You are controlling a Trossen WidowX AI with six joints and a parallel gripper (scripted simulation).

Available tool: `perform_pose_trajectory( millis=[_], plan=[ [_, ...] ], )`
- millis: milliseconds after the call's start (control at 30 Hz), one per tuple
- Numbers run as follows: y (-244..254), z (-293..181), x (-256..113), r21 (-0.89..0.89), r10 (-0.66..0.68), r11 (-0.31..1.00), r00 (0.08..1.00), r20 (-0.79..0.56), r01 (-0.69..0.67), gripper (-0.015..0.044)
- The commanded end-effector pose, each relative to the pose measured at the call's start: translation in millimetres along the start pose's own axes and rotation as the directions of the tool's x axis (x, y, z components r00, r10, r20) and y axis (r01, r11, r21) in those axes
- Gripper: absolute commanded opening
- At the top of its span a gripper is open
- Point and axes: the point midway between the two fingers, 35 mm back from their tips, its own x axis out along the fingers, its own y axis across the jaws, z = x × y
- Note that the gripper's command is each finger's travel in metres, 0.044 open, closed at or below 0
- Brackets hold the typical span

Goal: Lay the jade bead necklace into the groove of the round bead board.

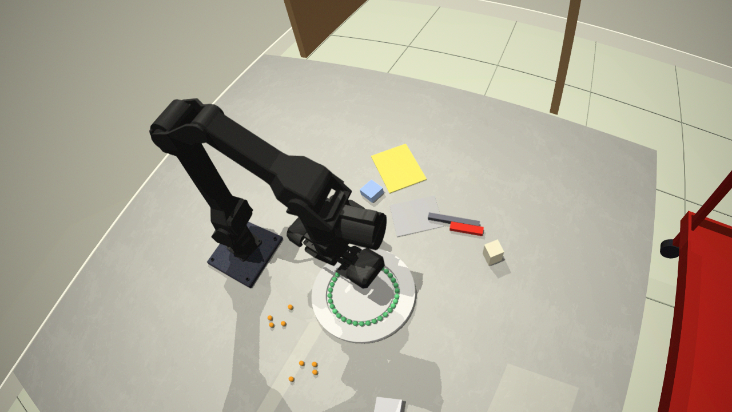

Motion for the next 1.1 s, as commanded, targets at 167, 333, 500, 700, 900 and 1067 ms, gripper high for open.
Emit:
perform_pose_trajectory(
  millis=[167,333,500,700,900,1067],
  plan=[
    [0.5,-0.5,-1.1,0.000,0.000,1.000,1.000,-0.004,0.000,0.0420],
    [0.5,-0.5,-1.1,0.000,0.000,1.000,1.000,-0.004,0.000,0.0440],
    [0.5,-0.5,-1.1,0.000,0.000,1.000,1.000,-0.004,0.000,0.0440],
    [0.5,-0.5,-1.1,0.000,0.000,1.000,1.000,-0.004,0.000,0.0440],
    [0.5,-0.5,-1.1,0.000,0.000,1.000,1.000,-0.004,0.000,0.0440],
    [0.5,-0.5,-1.1,0.000,0.000,1.000,1.000,-0.004,0.000,0.0440]
  ],
)
